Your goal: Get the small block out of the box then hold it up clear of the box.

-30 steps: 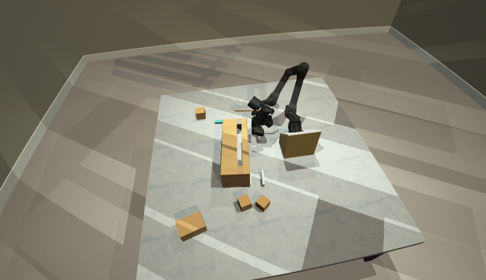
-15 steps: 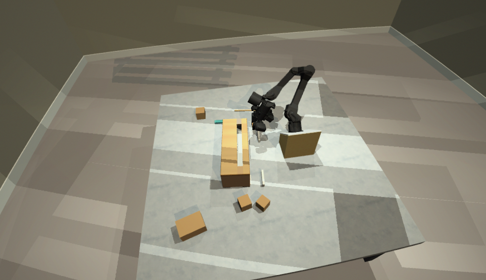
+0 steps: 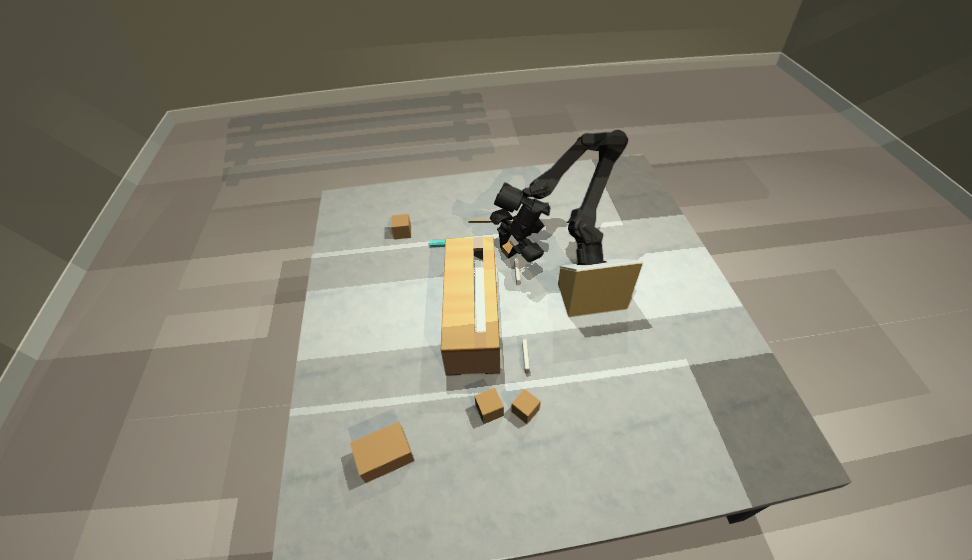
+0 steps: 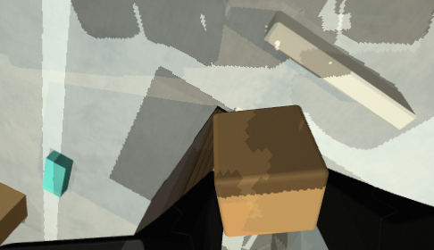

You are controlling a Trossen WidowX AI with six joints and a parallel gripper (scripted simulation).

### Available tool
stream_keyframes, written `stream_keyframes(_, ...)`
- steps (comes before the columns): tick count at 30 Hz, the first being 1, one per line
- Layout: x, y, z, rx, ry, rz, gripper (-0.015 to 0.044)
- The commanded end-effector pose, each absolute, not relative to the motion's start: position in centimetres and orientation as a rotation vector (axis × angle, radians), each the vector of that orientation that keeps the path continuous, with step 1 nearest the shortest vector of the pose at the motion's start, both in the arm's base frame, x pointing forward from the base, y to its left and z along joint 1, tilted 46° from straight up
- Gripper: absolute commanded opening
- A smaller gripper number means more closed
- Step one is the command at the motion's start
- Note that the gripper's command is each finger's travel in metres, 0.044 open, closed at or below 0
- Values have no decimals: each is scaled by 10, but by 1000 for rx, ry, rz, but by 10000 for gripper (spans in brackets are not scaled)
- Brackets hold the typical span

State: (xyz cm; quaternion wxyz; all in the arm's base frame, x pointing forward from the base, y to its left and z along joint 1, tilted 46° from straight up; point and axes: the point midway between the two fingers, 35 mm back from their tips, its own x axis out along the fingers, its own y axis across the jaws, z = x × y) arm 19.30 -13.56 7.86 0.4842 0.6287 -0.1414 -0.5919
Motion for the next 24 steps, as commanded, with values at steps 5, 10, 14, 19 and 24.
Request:
stream_keyframes(5, 195, -132, 82, 1279, -120, -1425, 0)
stream_keyframes(10, 196, -129, 83, 1113, 21, -1404, 0)
stream_keyframes(14, 196, -127, 84, 978, 128, -1381, 0)
stream_keyframes(19, 197, -125, 86, 809, 258, -1345, 0)
stream_keyframes(24, 198, -123, 88, 638, 383, -1301, 0)
